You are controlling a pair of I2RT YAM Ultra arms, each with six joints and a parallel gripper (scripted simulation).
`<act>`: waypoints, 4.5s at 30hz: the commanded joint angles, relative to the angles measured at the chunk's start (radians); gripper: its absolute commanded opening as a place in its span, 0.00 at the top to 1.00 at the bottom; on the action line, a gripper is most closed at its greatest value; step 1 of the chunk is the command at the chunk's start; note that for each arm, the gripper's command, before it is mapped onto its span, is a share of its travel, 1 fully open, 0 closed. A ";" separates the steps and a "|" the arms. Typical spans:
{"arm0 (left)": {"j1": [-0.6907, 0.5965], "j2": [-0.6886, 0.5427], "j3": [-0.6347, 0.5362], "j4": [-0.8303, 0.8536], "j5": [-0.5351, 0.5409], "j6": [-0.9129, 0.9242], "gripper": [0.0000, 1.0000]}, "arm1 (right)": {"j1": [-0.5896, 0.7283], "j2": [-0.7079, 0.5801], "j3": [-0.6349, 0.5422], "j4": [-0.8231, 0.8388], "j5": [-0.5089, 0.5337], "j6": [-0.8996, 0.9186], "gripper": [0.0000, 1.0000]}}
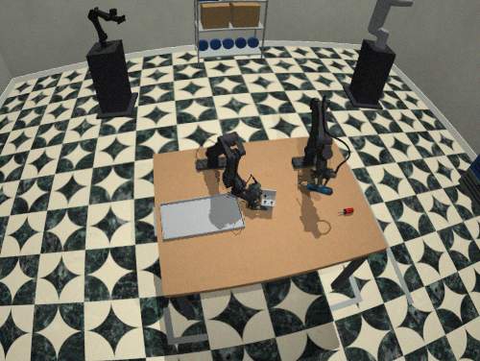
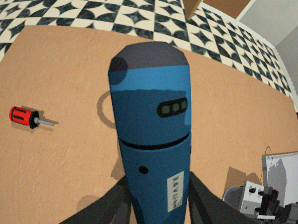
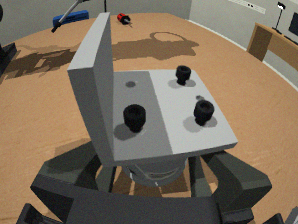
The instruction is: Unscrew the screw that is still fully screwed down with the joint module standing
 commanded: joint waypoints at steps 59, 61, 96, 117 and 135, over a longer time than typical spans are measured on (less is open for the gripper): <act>0.458 0.248 0.270 -0.548 -0.006 -0.417 0.58 | 0.012 0.022 0.029 -0.016 -0.002 -0.002 0.41; 0.470 0.241 0.277 -0.561 -0.005 -0.425 0.58 | 0.012 0.022 0.029 -0.016 -0.002 -0.002 0.41; 0.705 0.352 0.399 -0.857 -0.008 -0.634 0.58 | 0.012 0.022 0.029 -0.016 -0.002 -0.002 0.41; 0.690 0.369 0.397 -0.862 -0.007 -0.639 0.58 | 0.012 0.022 0.029 -0.016 -0.002 -0.002 0.41; 0.689 0.403 0.273 -0.733 -0.007 -0.639 0.58 | 0.012 0.022 0.029 -0.016 -0.002 -0.002 0.41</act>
